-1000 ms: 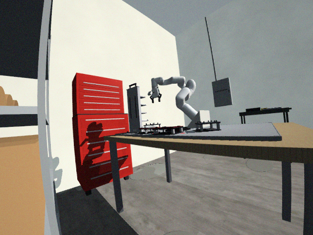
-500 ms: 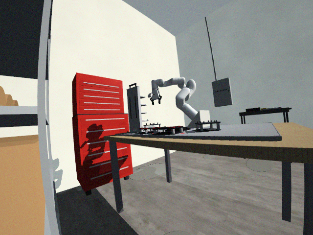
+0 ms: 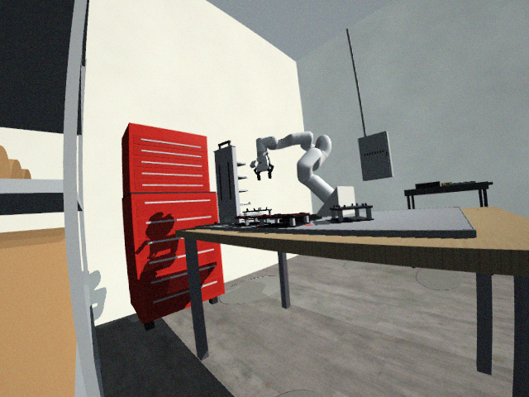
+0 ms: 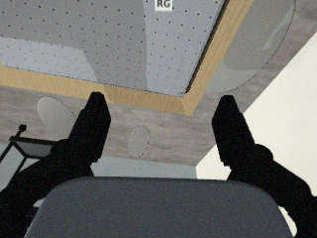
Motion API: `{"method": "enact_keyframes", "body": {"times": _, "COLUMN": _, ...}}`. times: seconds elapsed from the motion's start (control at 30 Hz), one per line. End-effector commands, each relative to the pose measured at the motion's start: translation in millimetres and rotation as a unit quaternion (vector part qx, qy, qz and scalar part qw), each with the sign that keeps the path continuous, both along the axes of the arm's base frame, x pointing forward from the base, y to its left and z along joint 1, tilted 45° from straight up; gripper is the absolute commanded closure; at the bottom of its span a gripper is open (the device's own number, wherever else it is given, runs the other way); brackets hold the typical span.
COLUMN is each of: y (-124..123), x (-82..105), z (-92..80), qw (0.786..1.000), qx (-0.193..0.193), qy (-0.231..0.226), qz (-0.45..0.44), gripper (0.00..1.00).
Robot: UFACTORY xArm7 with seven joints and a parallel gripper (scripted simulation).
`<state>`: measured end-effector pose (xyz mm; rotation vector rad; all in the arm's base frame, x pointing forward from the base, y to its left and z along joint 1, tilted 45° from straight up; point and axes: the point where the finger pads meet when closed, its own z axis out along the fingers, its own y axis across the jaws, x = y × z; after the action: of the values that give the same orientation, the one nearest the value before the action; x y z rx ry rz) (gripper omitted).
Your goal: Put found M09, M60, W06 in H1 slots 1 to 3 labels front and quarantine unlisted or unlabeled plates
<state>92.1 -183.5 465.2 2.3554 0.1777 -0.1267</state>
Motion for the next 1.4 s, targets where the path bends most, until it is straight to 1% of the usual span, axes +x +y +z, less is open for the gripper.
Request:
{"method": "enact_keyframes", "body": {"times": 0.0, "y": -3.9, "x": 0.1, "z": -2.8, "qw": 1.0, "qx": -0.002, "qy": -0.001, "qz": 0.0, "gripper": 0.0}}
{"method": "enact_keyframes", "body": {"times": 1.37, "y": -46.4, "x": -2.2, "z": -45.2, "qw": 1.0, "qx": -0.002, "qy": -0.001, "qz": 0.0, "gripper": 0.0}}
